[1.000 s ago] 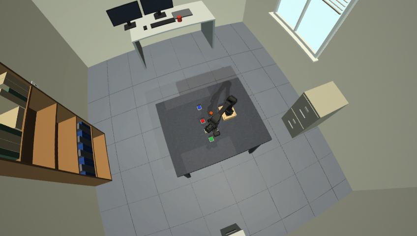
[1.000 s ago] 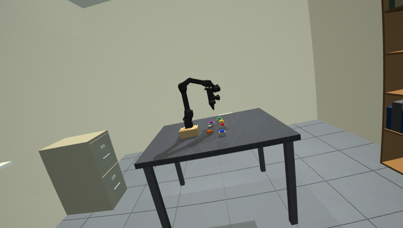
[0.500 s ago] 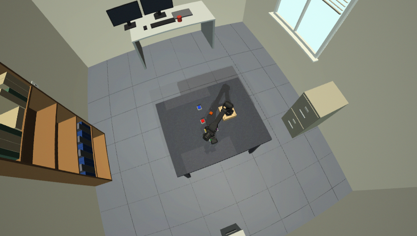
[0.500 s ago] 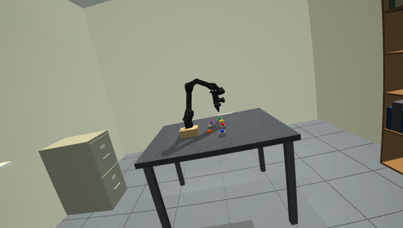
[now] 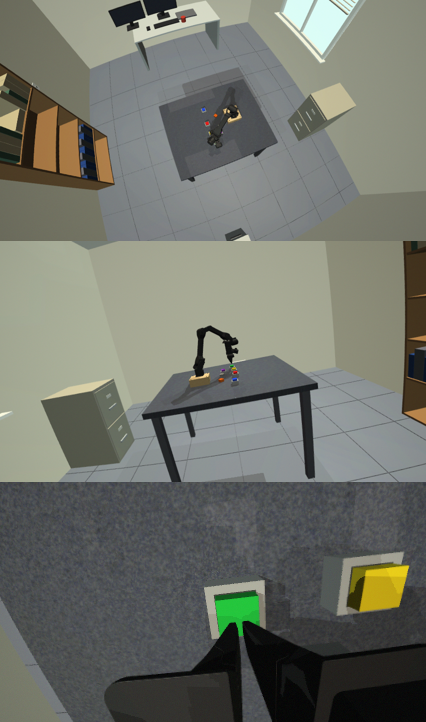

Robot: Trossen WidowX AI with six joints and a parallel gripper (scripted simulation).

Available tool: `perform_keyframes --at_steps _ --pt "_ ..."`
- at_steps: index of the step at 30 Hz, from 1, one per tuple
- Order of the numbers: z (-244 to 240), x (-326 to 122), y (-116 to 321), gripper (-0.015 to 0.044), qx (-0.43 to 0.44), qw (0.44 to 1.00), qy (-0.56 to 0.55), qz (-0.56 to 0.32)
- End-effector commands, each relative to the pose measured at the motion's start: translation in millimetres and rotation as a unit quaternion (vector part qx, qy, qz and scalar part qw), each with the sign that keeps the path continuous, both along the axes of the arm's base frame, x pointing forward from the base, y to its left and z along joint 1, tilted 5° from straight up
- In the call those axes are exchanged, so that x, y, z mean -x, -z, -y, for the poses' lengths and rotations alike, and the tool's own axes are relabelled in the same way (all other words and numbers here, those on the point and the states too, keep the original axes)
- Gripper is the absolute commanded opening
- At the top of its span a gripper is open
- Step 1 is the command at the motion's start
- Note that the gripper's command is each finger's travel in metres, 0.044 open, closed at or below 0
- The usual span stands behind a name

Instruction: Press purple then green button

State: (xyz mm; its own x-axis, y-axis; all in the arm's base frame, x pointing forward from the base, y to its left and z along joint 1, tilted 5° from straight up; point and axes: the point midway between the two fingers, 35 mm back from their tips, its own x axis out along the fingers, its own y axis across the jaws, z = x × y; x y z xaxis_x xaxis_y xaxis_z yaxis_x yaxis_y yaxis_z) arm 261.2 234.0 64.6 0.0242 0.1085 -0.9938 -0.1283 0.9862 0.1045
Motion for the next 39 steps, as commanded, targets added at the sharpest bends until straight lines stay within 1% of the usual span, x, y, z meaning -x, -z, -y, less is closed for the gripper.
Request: perform_keyframes --at_steps 1,12,34,39 --pt "0 1 11 0.002 0.004 1.0 0.002 -0.005" --pt "-1 1 28 0.002 0.004 1.0 0.002 -0.005" --pt "-1 1 28 0.002 0.004 1.0 0.002 -0.005" --pt "2 2 -6 0.002 0.004 1.0 0.002 -0.005"
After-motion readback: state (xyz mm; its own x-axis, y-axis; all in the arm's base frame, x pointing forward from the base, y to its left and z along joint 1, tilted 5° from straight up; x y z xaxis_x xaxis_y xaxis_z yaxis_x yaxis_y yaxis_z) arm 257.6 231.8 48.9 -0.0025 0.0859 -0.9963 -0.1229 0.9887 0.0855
